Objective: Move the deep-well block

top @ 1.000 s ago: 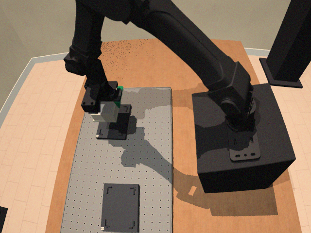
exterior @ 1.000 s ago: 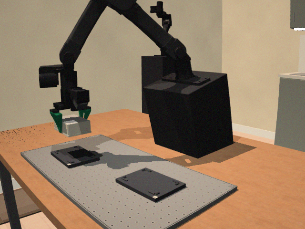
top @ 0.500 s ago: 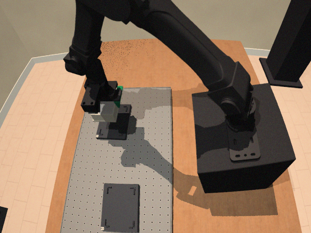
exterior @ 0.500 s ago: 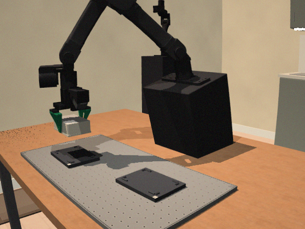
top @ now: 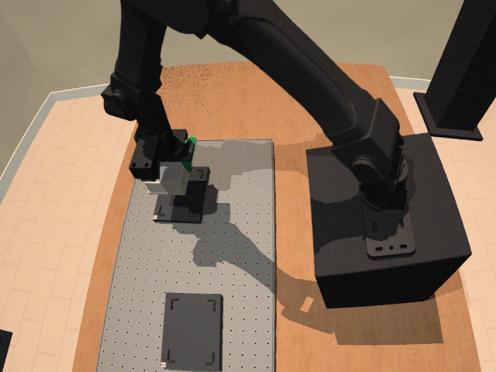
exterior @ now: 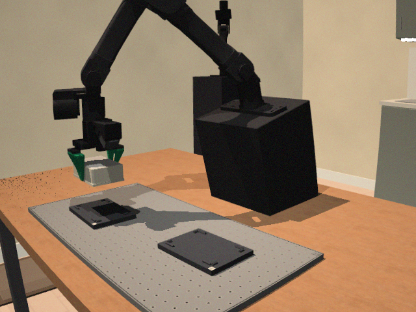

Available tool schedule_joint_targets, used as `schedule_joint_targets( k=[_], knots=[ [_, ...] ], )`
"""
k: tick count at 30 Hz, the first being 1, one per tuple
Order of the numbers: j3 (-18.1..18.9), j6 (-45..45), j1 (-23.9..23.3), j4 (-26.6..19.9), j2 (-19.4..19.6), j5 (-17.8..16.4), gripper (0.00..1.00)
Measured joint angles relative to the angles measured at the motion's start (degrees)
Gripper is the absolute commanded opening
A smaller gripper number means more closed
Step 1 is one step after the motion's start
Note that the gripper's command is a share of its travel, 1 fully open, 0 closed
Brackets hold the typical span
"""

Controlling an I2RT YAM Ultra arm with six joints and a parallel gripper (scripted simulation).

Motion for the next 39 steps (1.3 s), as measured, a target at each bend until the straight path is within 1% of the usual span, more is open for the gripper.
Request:
schedule_joint_targets(
  k=[10, 17, 39],
  knots=[
    [0.02, 0.02, 0.04, 0.74, 1.27, -0.02, 0.0],
    [0.04, 0.17, 0.24, 1.95, 3.41, -0.02, 0.0],
    [2.54, 0.61, 0.66, 5.51, 9.46, -0.02, 0.0]
  ],
)
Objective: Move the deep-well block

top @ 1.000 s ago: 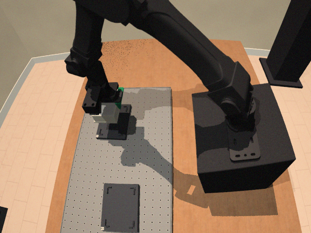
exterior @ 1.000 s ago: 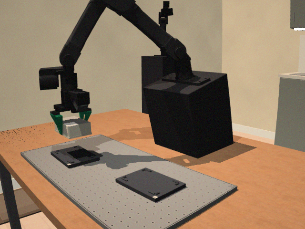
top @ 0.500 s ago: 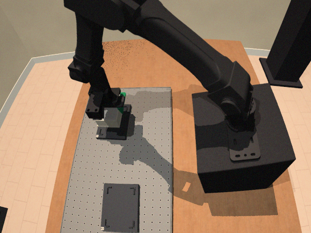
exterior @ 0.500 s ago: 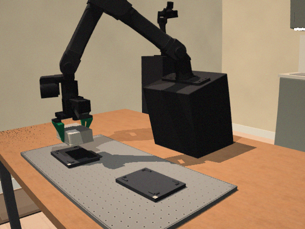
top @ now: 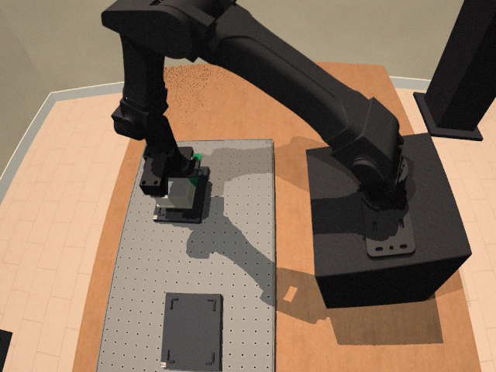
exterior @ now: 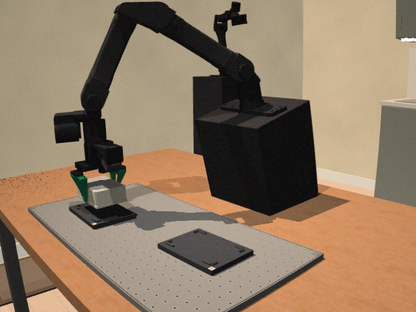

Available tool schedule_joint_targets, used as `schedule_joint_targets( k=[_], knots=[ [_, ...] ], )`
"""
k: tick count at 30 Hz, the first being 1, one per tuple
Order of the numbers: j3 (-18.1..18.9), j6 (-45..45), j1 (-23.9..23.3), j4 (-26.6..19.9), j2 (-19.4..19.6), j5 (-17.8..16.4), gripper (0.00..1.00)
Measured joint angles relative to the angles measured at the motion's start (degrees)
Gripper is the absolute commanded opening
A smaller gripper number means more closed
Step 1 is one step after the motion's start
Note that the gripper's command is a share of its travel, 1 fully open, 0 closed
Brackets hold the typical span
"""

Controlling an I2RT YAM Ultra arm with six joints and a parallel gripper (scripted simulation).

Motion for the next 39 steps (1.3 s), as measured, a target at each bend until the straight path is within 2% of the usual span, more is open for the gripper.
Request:
schedule_joint_targets(
  k=[16, 39],
  knots=[
    [1.62, 0.24, 0.26, 2.36, 3.98, 0.0, 0.0],
    [1.97, 0.26, 0.26, 3.04, 3.89, 0.0, 0.0]
  ],
)
